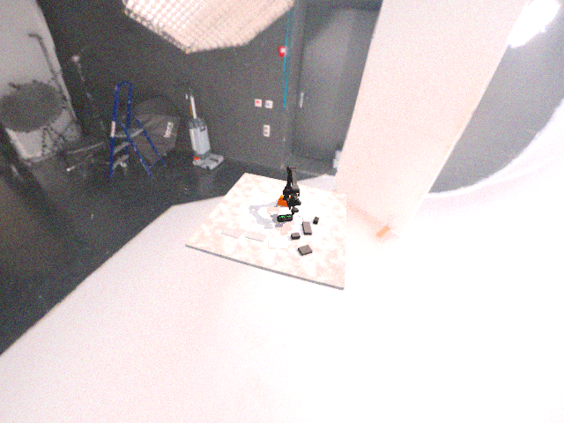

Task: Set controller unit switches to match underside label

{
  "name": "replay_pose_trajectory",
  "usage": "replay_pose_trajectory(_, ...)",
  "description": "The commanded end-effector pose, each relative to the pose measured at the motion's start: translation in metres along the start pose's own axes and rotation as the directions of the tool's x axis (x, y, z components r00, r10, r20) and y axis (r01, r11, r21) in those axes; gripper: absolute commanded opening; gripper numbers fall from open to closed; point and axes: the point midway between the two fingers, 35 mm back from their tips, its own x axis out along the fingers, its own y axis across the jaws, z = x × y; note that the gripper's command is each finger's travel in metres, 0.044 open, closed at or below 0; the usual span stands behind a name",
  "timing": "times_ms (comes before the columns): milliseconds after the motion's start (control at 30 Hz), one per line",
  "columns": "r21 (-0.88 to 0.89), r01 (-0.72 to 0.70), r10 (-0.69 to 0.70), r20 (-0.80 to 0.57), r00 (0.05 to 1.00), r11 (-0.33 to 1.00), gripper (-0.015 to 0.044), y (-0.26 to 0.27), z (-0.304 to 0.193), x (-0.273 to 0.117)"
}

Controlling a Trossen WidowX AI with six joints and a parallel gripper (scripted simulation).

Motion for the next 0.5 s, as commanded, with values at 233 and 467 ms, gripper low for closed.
replay_pose_trajectory(233, 0.003, 0.000, 0.000, 0.006, 1.000, 1.000, 0.0440, -0.002, 0.001, 0.017)
replay_pose_trajectory(467, 0.004, 0.001, -0.001, 0.005, 1.000, 1.000, 0.0440, -0.002, 0.001, 0.028)
